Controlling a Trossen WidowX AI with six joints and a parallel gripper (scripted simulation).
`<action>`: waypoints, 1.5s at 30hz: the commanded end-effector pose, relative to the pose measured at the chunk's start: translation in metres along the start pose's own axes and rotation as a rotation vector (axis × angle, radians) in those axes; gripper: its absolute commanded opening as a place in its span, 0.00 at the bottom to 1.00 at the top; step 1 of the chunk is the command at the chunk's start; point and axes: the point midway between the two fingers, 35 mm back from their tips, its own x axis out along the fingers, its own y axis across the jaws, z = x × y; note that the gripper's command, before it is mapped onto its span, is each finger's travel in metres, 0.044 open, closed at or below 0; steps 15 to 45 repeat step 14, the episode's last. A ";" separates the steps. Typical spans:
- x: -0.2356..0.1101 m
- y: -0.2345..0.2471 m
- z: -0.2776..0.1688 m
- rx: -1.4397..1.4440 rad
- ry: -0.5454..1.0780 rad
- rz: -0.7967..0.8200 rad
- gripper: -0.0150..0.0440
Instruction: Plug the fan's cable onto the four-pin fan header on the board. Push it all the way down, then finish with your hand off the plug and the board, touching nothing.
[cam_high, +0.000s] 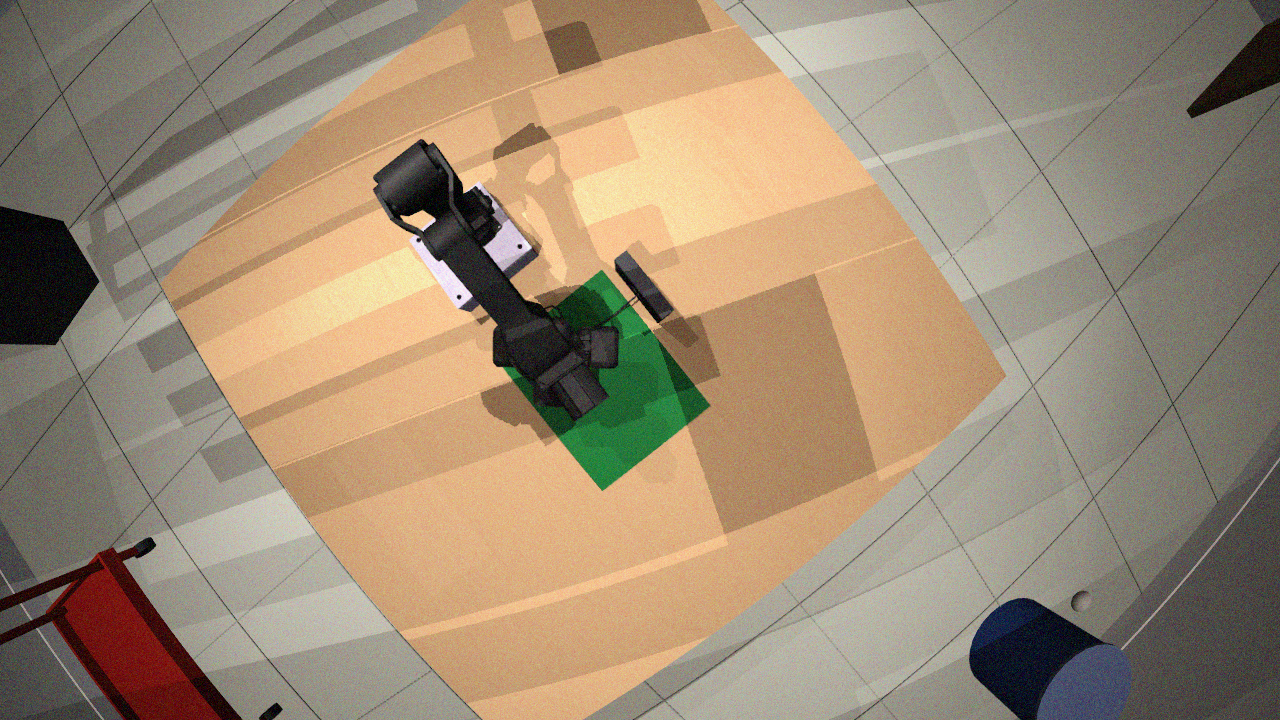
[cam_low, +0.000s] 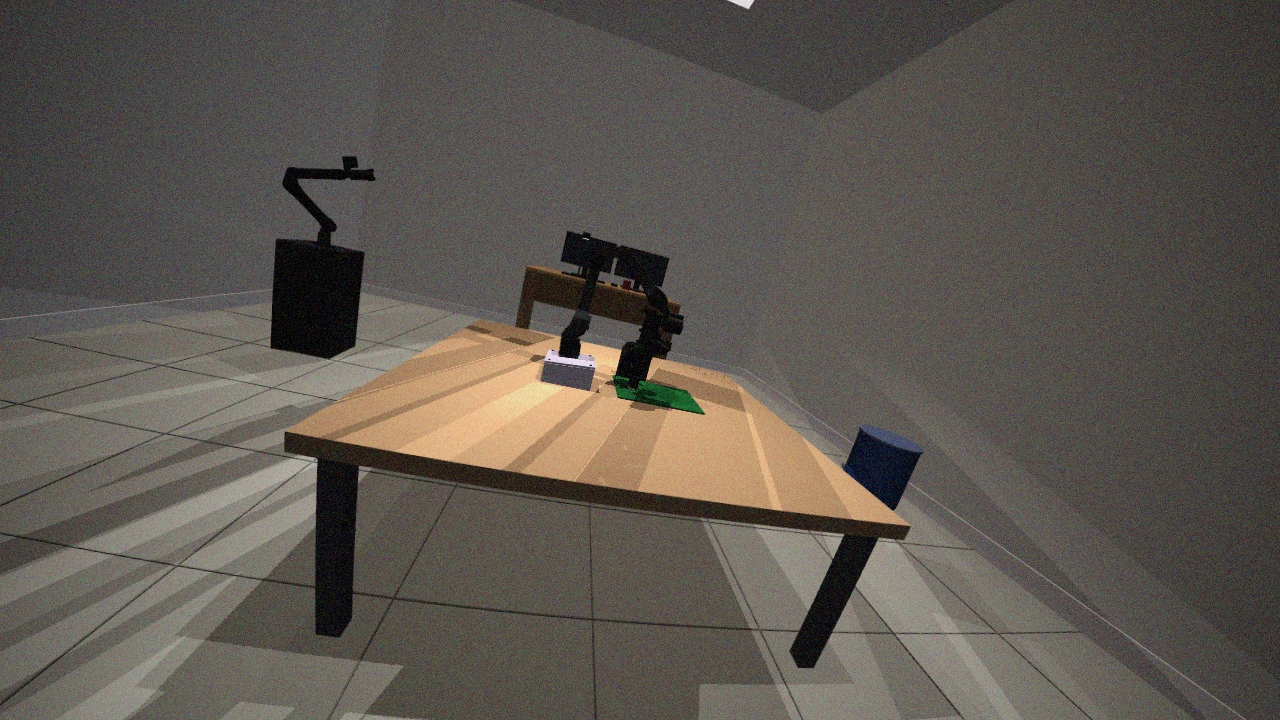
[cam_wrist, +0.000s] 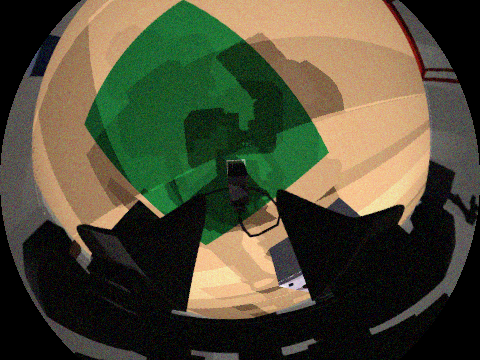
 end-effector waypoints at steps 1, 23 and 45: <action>-0.006 0.003 0.031 0.001 -0.009 0.008 0.69; -0.005 -0.012 0.118 0.001 -0.017 0.006 0.69; -0.005 -0.012 0.118 0.001 -0.017 0.006 0.69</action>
